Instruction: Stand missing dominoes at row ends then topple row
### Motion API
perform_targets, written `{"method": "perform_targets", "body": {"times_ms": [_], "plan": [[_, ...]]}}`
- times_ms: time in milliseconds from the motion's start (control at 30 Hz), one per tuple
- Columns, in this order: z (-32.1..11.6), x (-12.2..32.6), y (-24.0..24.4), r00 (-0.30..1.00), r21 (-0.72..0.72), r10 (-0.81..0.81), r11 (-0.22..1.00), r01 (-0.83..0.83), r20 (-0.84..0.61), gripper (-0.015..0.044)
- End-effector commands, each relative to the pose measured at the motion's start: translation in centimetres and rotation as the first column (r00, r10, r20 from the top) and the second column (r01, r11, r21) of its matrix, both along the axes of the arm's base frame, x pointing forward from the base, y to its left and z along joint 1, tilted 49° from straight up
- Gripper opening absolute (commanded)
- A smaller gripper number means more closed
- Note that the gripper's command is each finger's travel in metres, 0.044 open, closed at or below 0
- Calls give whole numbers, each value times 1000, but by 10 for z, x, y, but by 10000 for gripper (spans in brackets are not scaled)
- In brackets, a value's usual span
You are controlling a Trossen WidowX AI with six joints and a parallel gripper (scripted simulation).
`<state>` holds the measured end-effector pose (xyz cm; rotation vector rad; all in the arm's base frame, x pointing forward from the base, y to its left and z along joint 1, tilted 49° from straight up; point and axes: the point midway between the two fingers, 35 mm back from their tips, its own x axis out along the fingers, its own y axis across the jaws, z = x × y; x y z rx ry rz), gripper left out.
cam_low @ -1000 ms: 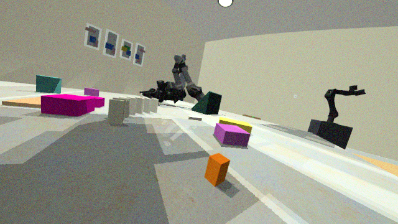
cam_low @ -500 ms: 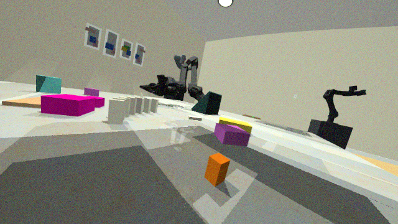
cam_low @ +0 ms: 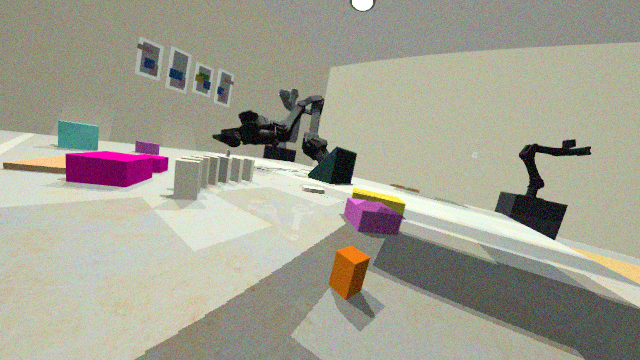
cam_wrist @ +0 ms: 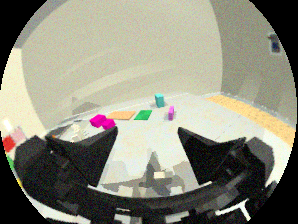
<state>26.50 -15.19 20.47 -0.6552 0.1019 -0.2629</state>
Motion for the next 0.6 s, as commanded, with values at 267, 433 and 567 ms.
{"method": "perform_targets", "body": {"times_ms": [267, 433, 567], "plan": [[-30, 80, 29, 821, 415, -132, 812, 411, -555, 440], [-32, 72, 29, 732, 362, -211, 760, 540, -648, 440], [-32, 62, 29, 650, 297, -273, 720, 627, -710, 440]]}}
